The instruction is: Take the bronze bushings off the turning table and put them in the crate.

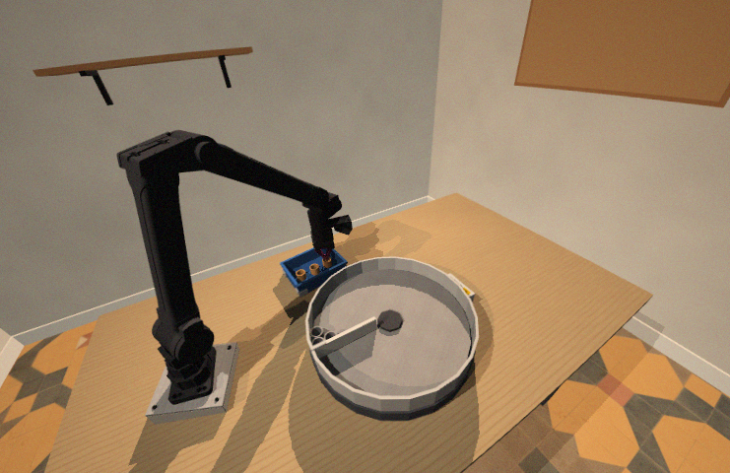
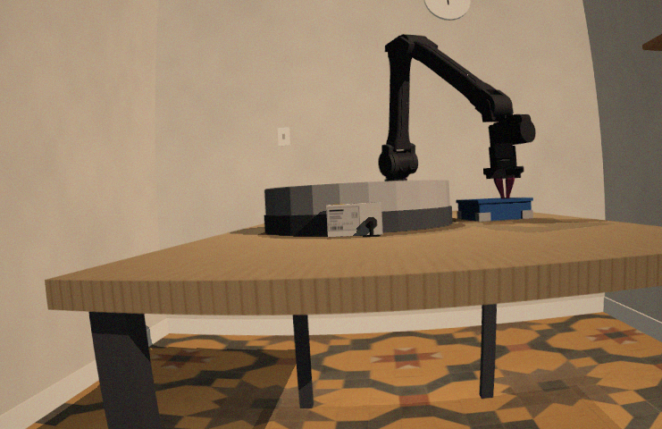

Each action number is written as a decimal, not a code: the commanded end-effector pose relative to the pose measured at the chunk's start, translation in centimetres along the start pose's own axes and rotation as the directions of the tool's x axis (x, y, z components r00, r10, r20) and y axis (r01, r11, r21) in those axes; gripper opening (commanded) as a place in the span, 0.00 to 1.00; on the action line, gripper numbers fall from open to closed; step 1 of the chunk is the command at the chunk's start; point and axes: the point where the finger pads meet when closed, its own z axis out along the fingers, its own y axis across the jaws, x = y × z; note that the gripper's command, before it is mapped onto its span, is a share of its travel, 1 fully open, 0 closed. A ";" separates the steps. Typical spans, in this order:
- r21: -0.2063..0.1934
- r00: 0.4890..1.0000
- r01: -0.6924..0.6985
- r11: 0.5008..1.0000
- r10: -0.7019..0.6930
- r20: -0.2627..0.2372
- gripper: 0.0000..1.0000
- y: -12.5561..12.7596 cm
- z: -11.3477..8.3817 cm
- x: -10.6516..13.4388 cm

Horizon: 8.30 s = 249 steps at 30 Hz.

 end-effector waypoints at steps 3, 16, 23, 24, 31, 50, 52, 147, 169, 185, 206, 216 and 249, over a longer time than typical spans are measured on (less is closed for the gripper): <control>0.012 1.000 0.002 1.000 -0.002 -0.010 0.00 -0.8 1.1 0.0; 0.009 1.000 0.002 1.000 -0.002 -0.007 0.00 -0.8 1.1 -0.1; 0.012 1.000 0.003 1.000 -0.003 -0.010 0.00 -0.9 1.2 0.1; 0.012 1.000 0.003 1.000 -0.003 -0.010 0.00 -0.9 1.2 0.1; 0.012 1.000 0.003 1.000 -0.003 -0.010 0.00 -0.9 1.2 0.1; 0.012 1.000 0.003 1.000 -0.003 -0.010 0.00 -0.9 1.2 0.1; 0.012 1.000 0.003 1.000 -0.003 -0.010 0.00 -0.9 1.2 0.1; 0.021 1.000 0.005 1.000 -0.004 -0.019 0.13 -0.9 1.0 0.2; 0.021 1.000 0.005 1.000 -0.004 -0.019 0.13 -0.9 1.0 0.2; 0.015 1.000 0.006 1.000 -0.005 -0.013 0.13 -0.5 0.2 -0.2; -0.043 0.999 -0.001 0.999 0.003 0.046 0.13 1.5 -9.2 -1.3; -0.026 1.000 -0.001 1.000 0.002 0.029 0.13 1.5 -10.9 -1.1; -0.021 1.000 -0.001 1.000 0.002 0.024 0.13 1.5 -11.7 -1.1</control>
